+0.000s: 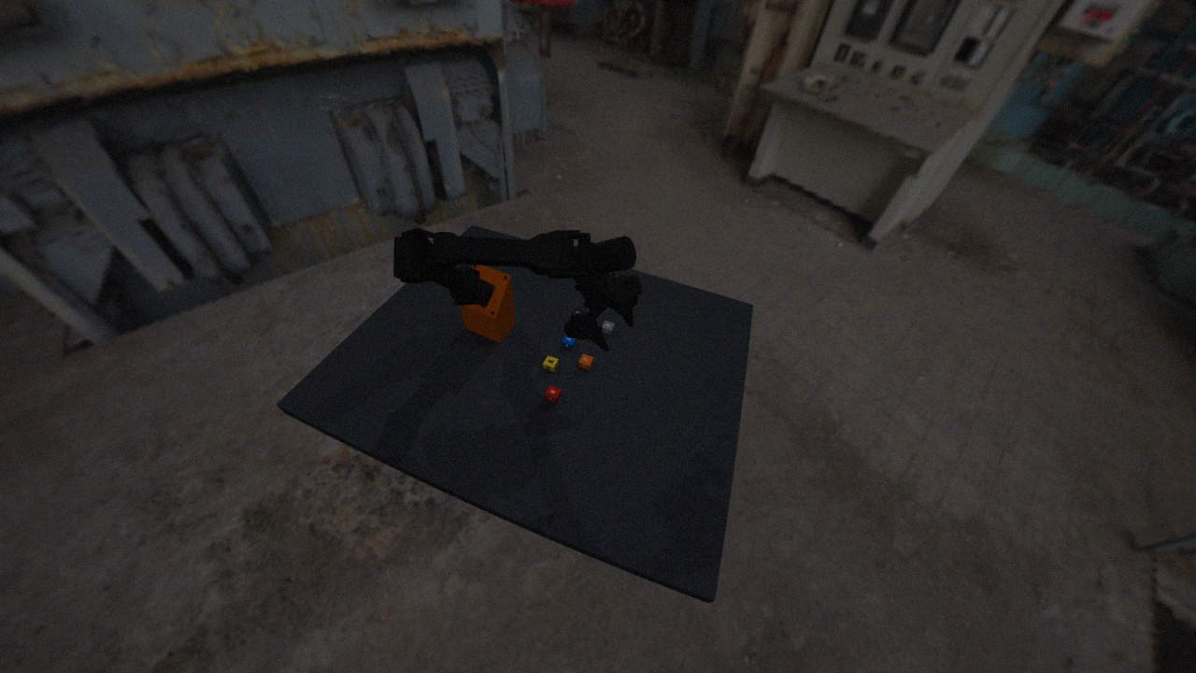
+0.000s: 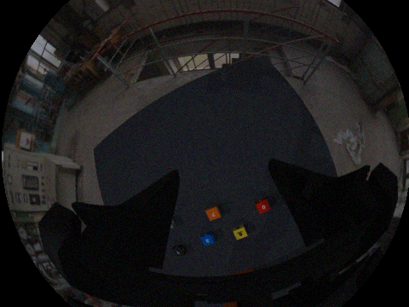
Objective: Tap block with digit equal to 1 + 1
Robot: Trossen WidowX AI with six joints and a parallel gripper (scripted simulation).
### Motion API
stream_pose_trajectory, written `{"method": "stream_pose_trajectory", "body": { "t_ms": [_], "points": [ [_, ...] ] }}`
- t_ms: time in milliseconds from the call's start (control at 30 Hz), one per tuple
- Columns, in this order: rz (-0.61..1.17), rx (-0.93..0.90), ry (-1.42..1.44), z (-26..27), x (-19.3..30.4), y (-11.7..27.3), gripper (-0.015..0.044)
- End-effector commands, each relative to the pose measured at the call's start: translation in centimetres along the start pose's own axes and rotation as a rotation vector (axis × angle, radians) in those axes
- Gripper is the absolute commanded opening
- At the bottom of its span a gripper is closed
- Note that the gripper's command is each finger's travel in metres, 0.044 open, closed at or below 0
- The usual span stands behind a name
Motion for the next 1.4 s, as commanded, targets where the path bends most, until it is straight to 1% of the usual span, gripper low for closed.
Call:
{"method": "stream_pose_trajectory", "body": {
  "t_ms": [0,167,233,1067,1133,1233,1300,1367],
  "points": [
    [0.247,0.034,0.174,-4.9,4.8,-2.4,0.0400],
    [0.526,0.023,0.322,-9.8,10.2,-3.1,0.0400],
    [0.575,0.015,0.344,-10.6,11.2,-3.1,0.0400],
    [0.579,0.014,0.346,-10.4,11.4,-3.0,0.0400],
    [0.580,0.006,0.345,-8.4,12.8,-2.2,0.0400],
    [0.582,0.003,0.346,-4.9,16.6,-0.3,0.0400],
    [0.583,0.009,0.348,-3.7,18.4,0.6,0.0400],
    [0.583,0.010,0.348,-3.6,18.6,0.7,0.0400]
  ]
}}
Point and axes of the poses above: the point midway between the two fingers, 35 mm back from their tips, its own y axis back along the fingers, its own z axis across the jaws, x = y × z, the point moved 2 cm from there along y, back along the fingers
